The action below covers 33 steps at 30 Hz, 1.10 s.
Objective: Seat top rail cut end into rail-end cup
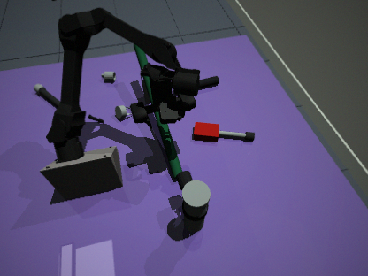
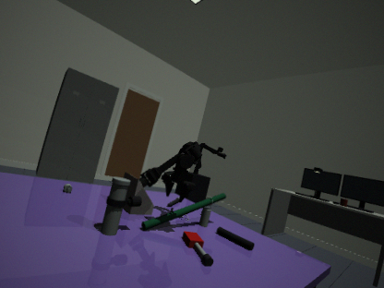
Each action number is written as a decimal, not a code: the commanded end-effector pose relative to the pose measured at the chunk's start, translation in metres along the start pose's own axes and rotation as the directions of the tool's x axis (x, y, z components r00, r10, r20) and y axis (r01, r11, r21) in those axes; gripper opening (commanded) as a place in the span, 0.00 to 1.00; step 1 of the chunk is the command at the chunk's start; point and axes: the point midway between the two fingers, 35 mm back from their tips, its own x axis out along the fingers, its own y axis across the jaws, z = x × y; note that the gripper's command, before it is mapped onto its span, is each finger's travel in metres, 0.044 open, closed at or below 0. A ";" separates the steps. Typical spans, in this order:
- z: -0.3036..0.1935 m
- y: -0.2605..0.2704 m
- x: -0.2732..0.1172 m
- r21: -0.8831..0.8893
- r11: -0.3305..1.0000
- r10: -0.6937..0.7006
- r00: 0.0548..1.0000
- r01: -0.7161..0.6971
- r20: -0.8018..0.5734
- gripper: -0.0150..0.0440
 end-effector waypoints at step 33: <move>0.001 0.000 0.075 0.016 1.000 -0.009 1.000 0.009 0.001 1.00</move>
